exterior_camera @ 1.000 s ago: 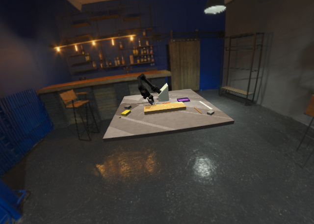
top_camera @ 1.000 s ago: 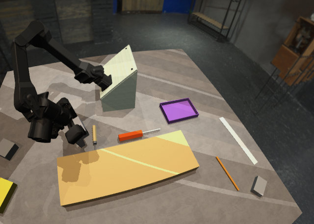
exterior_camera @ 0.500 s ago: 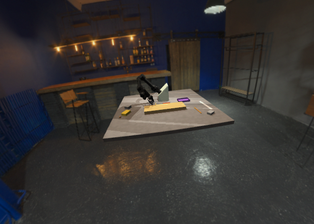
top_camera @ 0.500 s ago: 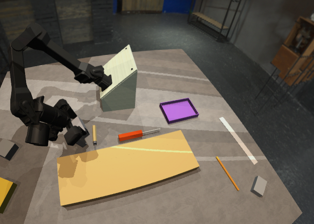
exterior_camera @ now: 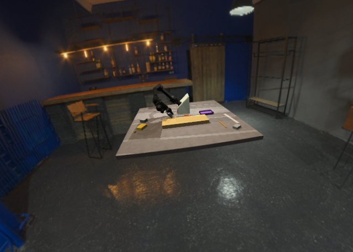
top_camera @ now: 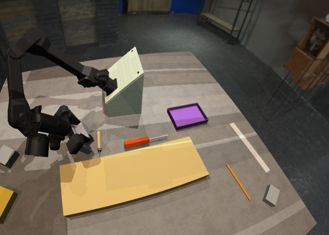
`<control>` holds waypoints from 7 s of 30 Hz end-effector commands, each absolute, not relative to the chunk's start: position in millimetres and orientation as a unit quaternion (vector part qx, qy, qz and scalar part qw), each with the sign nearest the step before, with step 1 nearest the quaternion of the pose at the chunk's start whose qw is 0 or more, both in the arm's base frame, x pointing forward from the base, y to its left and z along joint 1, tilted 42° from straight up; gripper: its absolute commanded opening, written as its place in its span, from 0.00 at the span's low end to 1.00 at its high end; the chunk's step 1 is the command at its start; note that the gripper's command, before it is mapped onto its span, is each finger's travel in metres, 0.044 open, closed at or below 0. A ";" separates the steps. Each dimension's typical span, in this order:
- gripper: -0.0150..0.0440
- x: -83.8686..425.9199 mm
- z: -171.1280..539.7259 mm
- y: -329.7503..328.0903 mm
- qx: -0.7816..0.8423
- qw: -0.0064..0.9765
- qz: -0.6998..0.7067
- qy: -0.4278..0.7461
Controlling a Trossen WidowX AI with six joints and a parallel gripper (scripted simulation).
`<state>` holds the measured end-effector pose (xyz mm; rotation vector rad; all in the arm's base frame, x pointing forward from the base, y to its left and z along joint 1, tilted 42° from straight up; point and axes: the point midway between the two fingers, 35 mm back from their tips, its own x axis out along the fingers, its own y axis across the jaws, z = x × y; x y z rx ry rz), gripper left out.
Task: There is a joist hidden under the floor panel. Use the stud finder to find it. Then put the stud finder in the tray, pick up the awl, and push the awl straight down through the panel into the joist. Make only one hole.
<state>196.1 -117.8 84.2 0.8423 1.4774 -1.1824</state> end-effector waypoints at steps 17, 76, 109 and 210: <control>0.25 197.8 84.2 -120.8 0.387 0.461 -0.459 0.653; 0.25 192.8 71.6 -130.0 0.435 0.403 -0.420 0.687; 0.90 190.5 67.5 -145.1 0.436 0.405 -0.424 0.683; 0.90 190.6 67.6 -145.2 0.436 0.405 -0.424 0.683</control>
